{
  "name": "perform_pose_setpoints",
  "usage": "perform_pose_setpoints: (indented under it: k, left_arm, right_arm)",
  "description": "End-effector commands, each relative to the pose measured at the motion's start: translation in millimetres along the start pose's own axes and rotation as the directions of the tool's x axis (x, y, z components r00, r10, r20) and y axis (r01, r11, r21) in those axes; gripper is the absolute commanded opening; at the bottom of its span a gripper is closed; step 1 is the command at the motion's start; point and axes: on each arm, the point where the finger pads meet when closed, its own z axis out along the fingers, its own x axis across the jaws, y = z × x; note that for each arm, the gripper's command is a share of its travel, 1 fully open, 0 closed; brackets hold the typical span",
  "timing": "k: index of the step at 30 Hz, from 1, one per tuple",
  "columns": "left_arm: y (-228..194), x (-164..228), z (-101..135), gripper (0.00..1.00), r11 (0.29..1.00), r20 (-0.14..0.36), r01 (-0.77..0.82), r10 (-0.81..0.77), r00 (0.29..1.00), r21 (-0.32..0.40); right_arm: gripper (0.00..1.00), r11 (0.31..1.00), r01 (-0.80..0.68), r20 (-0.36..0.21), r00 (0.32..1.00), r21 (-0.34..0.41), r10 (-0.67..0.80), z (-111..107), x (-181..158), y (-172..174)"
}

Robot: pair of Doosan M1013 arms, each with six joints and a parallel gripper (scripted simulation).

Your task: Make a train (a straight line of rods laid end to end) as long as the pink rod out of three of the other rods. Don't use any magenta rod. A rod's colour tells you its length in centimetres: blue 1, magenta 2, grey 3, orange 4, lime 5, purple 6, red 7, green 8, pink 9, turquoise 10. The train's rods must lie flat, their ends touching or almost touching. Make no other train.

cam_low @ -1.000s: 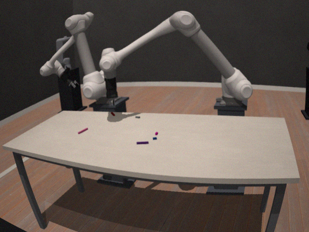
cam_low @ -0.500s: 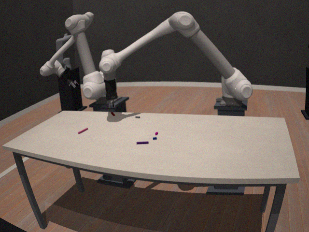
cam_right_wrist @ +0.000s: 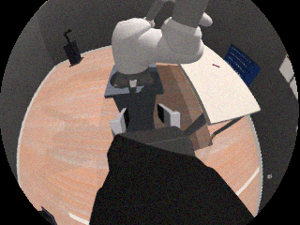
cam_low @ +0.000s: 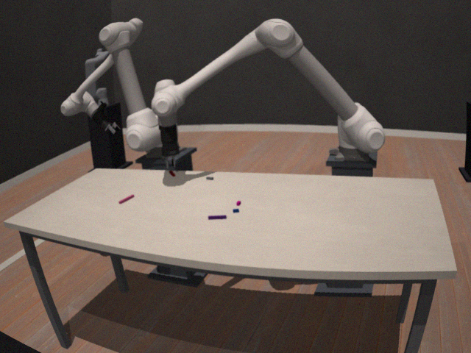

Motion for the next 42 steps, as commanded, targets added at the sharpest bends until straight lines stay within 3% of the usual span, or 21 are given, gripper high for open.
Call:
perform_pose_setpoints:
  k: [1, 42]
  left_arm:
    - [0.7, 3.3, 10.3, 0.54, 1.0, -0.004, 0.003, -0.003, 1.0, -0.007]
    - [1.1, 5.7, 17.2, 0.54, 1.0, -0.003, 0.003, -0.003, 1.0, -0.006]
  right_arm:
    - [1.0, 1.0, 0.003, -0.013, 1.0, 0.005, -0.003, 1.3, 1.2, -2.9]
    - [1.0, 1.0, 0.003, -0.013, 1.0, 0.005, -0.003, 1.3, 1.2, -2.9]
